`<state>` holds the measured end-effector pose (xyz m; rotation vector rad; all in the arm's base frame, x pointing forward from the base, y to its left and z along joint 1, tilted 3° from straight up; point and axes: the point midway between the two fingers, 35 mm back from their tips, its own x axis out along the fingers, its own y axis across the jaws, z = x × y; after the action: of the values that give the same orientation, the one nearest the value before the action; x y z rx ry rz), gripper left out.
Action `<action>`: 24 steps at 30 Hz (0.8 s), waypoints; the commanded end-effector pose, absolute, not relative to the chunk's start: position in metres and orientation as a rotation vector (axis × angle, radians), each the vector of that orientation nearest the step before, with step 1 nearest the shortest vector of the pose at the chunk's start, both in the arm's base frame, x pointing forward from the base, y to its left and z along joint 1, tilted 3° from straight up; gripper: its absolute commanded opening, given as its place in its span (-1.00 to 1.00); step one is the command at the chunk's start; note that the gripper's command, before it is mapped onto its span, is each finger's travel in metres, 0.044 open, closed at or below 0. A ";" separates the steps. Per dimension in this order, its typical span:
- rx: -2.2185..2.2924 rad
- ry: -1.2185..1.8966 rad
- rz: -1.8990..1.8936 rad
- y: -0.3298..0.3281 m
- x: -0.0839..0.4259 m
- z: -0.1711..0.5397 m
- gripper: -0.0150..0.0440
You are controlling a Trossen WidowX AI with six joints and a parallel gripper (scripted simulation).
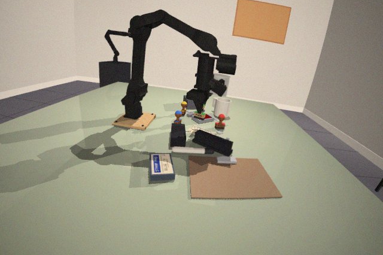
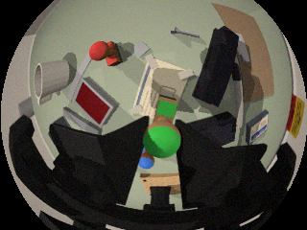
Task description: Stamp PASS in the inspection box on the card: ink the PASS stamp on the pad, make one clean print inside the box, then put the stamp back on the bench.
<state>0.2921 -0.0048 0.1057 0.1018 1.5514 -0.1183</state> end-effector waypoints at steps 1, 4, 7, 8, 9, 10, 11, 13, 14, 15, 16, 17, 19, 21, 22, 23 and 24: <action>0.095 1.553 -0.119 -0.006 0.292 0.102 -0.49; 0.095 1.553 -0.119 -0.006 0.292 0.100 -0.49; 0.095 1.553 -0.119 -0.006 0.292 0.098 -0.49; 0.095 1.553 -0.119 -0.006 0.292 0.097 -0.49; 0.095 1.552 -0.119 -0.006 0.292 0.097 -0.49; 0.095 1.552 -0.119 -0.006 0.292 0.096 -0.49; 0.095 1.552 -0.119 -0.006 0.292 0.095 -0.49; 0.095 1.552 -0.119 -0.006 0.292 0.094 -0.49; 0.095 1.552 -0.119 -0.006 0.292 0.093 -0.49; 0.095 1.552 -0.119 -0.006 0.292 0.093 -0.49; 0.095 1.552 -0.119 -0.006 0.292 0.092 -0.49; 0.095 1.551 -0.119 -0.006 0.292 0.091 -0.49; 0.095 1.551 -0.119 -0.006 0.292 0.090 -0.49; 0.095 1.551 -0.119 -0.006 0.292 0.088 -0.49; 0.095 1.551 -0.119 -0.007 0.292 0.088 -0.49; 0.095 1.551 -0.119 -0.007 0.292 0.087 -0.49; 0.095 1.551 -0.119 -0.007 0.292 0.086 -0.49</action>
<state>0.2929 -0.0056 0.0897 0.1019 1.5485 -0.1181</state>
